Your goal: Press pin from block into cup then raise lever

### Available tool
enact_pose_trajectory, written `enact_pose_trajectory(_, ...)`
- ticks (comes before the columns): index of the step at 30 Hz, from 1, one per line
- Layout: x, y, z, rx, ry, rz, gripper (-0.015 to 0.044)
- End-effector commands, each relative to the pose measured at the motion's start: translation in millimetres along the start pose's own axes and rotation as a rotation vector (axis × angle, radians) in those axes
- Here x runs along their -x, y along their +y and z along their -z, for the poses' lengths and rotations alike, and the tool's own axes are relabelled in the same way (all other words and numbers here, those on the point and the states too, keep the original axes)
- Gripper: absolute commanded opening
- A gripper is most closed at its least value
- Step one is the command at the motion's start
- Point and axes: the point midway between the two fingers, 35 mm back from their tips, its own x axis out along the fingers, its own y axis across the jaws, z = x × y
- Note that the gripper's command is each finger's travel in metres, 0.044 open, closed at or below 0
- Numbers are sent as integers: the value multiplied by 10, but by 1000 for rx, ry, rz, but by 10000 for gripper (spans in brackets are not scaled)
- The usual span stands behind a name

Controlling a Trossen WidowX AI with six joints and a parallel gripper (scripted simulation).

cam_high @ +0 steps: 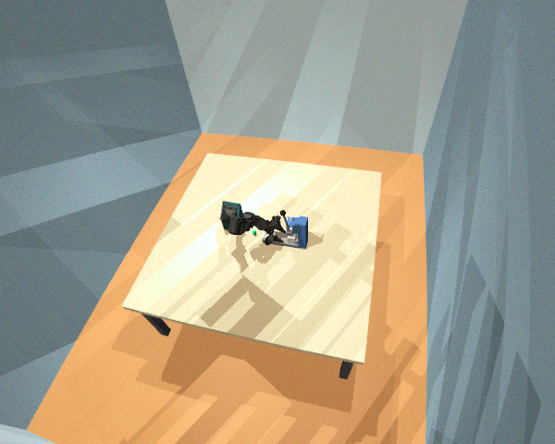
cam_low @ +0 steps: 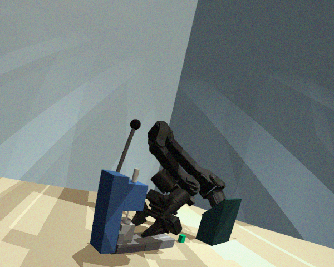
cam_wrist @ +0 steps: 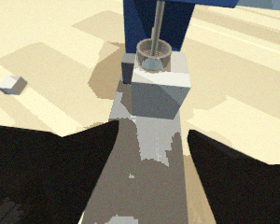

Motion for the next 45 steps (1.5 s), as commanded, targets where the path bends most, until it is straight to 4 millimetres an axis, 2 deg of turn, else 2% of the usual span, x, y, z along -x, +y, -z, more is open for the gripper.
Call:
enact_pose_trajectory(1, 26, -4, 9, 8, 3, -6, 300)
enact_pose_trajectory(3, 22, -7, 1, 8, 1, -4, 300)
enact_pose_trajectory(7, -199, 1, -156, -37, -57, 51, 300)
enact_pose_trajectory(9, -242, 5, -184, -46, -69, 62, 300)
enact_pose_trajectory(24, -243, -71, -180, -46, -78, 68, 300)
enact_pose_trajectory(45, -244, -72, -181, -46, -78, 68, 300)
